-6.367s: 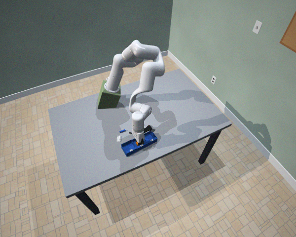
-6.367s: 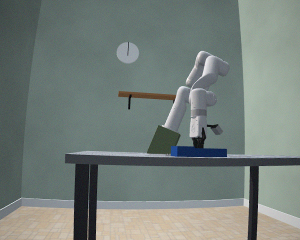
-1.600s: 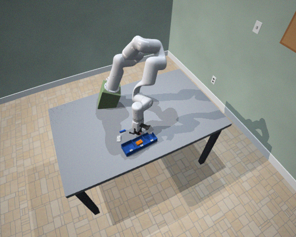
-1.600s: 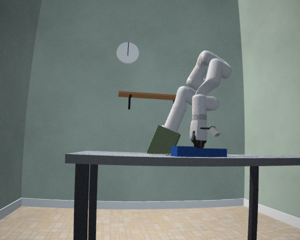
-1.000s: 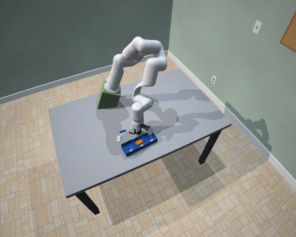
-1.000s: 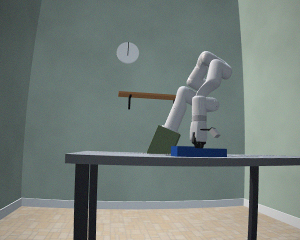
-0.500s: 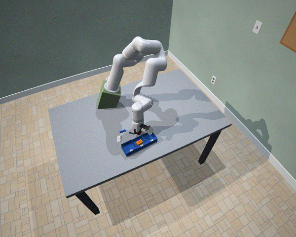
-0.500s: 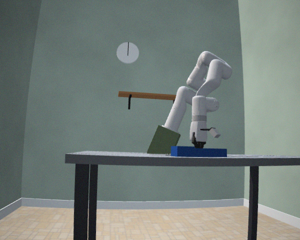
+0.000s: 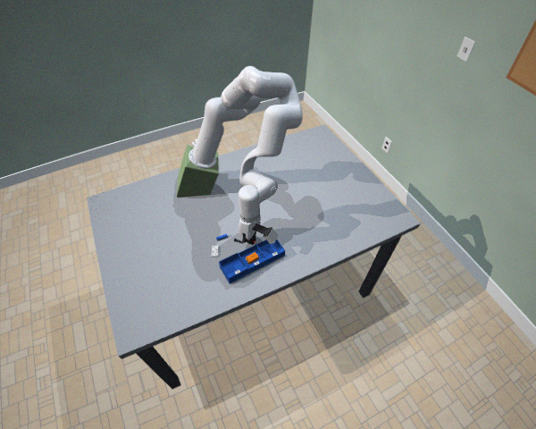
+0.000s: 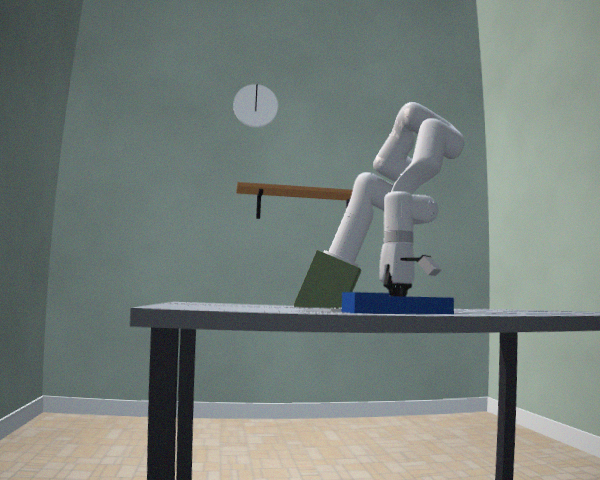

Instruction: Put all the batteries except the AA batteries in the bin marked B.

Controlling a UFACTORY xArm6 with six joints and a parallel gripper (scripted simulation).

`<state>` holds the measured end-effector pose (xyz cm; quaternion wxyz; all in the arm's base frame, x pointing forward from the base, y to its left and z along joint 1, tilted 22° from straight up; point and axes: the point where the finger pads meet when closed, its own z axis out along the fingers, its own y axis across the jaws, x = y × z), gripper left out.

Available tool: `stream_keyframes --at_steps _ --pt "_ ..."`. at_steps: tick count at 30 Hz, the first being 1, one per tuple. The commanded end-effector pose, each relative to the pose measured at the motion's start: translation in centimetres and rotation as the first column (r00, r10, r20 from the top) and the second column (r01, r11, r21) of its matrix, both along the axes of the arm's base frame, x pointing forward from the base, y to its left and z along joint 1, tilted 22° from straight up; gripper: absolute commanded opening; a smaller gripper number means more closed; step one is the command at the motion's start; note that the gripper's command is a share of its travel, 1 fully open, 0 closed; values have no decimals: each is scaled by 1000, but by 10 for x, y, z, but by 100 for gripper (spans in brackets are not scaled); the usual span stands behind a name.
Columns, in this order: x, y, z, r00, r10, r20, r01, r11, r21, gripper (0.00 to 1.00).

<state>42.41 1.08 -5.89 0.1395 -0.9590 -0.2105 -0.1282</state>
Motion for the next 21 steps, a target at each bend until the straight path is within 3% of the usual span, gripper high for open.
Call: stream_keyframes --at_steps 1,21 --pt "0 -3 7 1000 -1 3 1 1000 -1 0" --pt "-10 -20 57 1000 -1 3 1 1000 -1 0"
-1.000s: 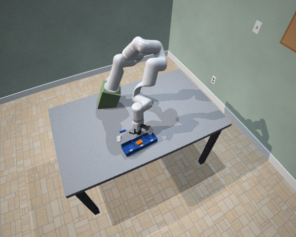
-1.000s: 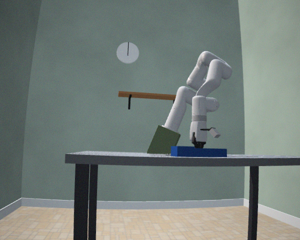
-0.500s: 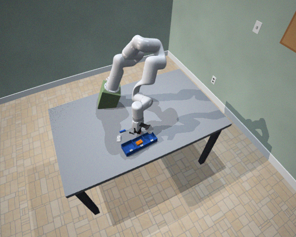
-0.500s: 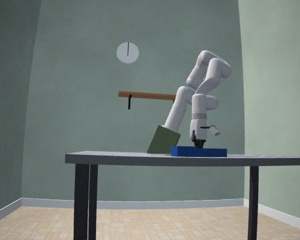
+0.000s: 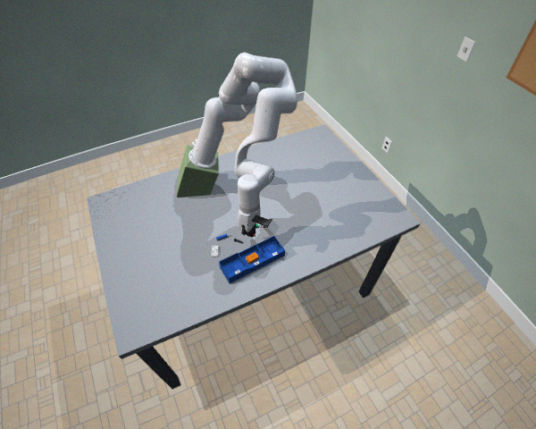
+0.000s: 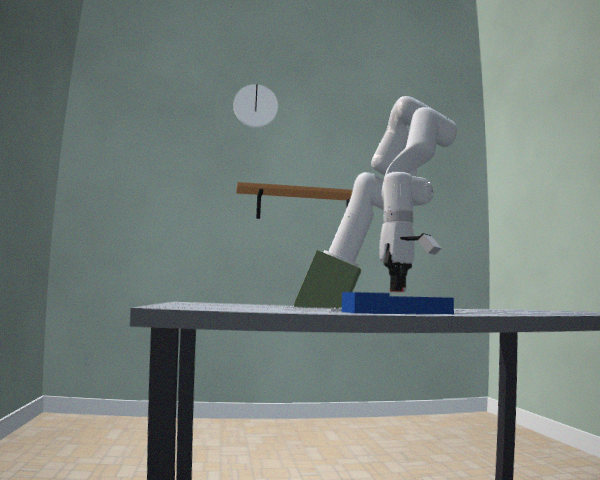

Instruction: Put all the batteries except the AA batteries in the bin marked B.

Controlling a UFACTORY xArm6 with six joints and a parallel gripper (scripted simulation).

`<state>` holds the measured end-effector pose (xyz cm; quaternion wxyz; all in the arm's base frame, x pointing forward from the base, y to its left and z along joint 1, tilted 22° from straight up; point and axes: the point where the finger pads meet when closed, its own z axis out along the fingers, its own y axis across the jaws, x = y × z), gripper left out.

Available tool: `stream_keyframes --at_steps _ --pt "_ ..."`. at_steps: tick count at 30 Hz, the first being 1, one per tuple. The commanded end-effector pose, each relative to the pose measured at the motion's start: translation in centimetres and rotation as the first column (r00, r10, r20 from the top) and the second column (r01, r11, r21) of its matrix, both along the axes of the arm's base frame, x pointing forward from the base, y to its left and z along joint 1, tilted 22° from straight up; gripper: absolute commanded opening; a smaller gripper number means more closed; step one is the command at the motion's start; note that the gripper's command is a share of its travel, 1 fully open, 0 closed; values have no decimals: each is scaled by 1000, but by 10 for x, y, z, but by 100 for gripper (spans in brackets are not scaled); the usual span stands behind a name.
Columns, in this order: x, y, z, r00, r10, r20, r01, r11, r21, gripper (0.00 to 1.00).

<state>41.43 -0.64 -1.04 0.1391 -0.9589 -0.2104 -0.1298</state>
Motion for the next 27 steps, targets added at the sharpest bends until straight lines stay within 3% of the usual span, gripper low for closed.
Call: stream_keyframes --at_steps 1,22,27 --pt "0 -3 8 1000 0 0 0 1000 0 0" --pt "3 -8 14 1000 0 0 0 1000 -1 0" --pt "18 -18 14 989 139 46 -138 990 -32 0"
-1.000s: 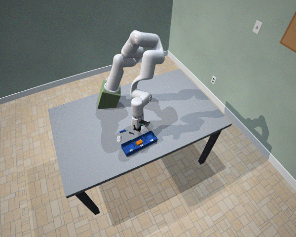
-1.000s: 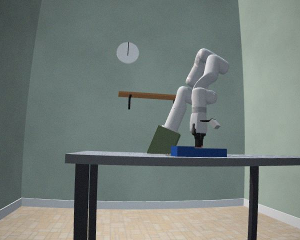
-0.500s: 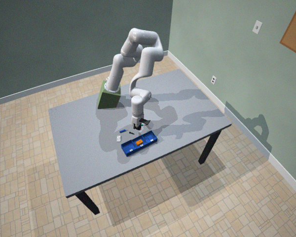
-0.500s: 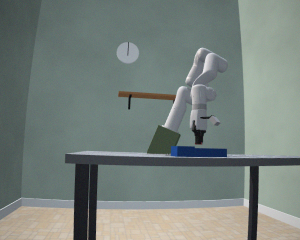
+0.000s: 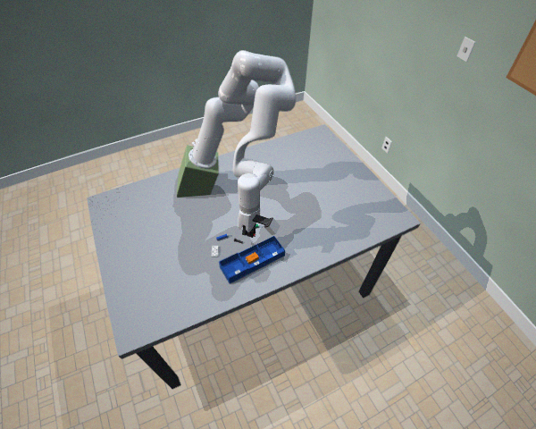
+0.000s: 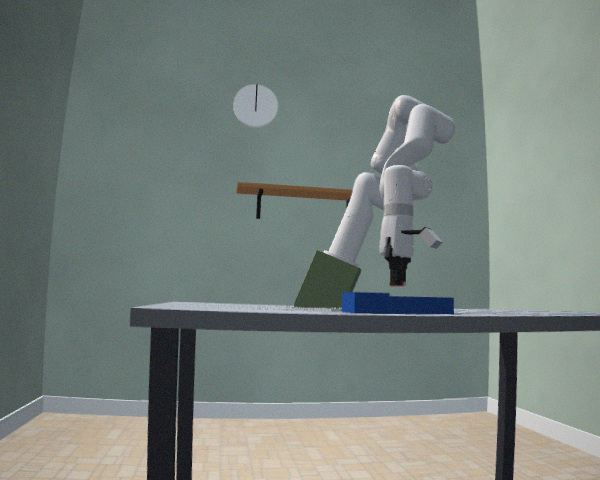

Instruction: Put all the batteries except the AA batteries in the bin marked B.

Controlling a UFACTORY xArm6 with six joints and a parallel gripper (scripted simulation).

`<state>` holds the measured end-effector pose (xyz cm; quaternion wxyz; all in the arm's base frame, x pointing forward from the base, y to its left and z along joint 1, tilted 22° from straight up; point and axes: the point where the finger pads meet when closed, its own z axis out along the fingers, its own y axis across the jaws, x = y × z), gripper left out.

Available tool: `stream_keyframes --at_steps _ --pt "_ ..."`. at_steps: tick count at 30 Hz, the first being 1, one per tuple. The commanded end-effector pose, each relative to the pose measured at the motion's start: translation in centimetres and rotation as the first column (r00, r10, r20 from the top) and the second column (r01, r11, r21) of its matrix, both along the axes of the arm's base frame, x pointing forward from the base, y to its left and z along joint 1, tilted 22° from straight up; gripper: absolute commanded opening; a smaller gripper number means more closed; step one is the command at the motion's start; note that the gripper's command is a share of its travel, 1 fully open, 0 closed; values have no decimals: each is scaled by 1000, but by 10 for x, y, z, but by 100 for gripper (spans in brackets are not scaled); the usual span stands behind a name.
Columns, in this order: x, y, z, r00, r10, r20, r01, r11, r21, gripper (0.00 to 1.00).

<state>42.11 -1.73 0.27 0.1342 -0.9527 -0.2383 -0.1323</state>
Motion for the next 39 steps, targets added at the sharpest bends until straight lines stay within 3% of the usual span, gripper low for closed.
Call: stream_keyframes --at_steps 1,11,16,17,31,39 --pt "17 -10 0 990 132 46 -131 991 -28 0" --pt "67 -43 -1 912 393 118 -380 918 -115 0" --pt "68 -44 -1 874 467 135 -449 882 -145 0" --pt "68 -44 -1 831 536 148 -512 842 -172 0" --pt "68 -44 0 571 798 190 -745 602 -289 0" --pt "68 -44 0 571 798 190 -745 602 -289 0"
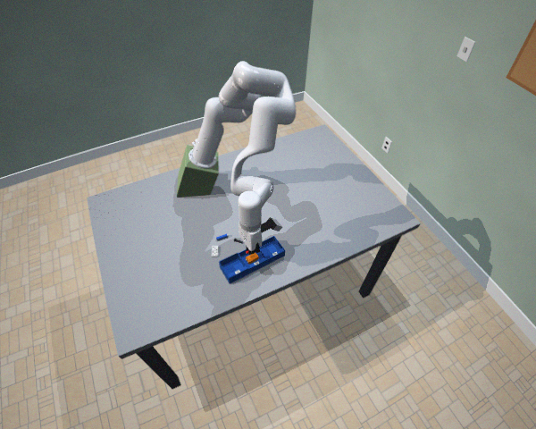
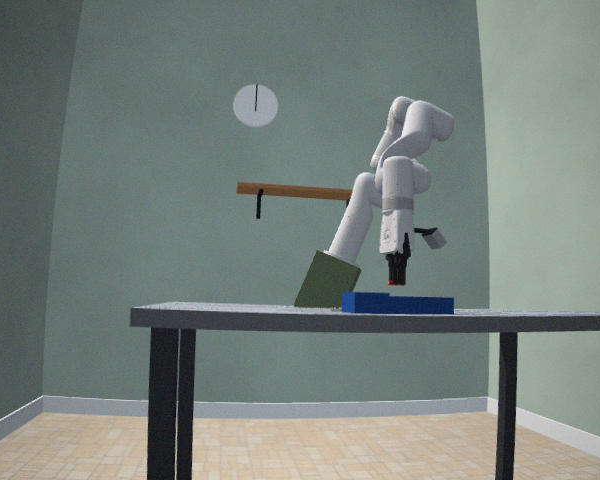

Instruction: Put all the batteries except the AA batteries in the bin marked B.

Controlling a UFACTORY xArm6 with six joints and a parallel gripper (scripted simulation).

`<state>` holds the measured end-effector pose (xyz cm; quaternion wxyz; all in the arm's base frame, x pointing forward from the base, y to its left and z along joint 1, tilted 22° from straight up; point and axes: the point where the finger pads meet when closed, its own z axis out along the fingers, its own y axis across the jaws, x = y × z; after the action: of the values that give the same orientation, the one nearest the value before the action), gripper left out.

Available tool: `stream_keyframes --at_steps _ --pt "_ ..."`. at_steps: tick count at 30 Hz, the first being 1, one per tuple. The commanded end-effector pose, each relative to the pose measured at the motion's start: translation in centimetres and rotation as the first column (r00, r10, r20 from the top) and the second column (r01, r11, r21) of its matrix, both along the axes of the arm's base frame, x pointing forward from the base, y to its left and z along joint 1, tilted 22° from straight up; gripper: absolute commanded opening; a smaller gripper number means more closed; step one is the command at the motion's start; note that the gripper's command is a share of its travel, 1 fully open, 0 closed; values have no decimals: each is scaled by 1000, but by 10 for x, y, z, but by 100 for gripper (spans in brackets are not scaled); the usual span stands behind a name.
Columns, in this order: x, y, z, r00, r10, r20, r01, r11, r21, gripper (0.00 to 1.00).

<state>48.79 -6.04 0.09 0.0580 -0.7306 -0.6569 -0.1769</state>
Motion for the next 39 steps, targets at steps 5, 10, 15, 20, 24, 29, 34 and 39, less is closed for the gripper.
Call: stream_keyframes --at_steps 5,10,15,20,24,29,34,39 --pt "1 -1 1 1000 5 11 -5 1000 2 0" --pt "1 0 -1 1000 5 11 -5 1000 2 0" --pt "3 2 -8 1000 5 11 -5 1000 2 0" --pt "5 6 -17 1000 5 11 -5 1000 2 0" --pt "6 8 -25 1000 5 11 -5 1000 3 0" --pt "7 10 -30 1000 5 11 -5 1000 3 0" --pt "8 10 -30 1000 5 11 -5 1000 3 0" --pt "7 10 -30 1000 5 11 -5 1000 3 0"
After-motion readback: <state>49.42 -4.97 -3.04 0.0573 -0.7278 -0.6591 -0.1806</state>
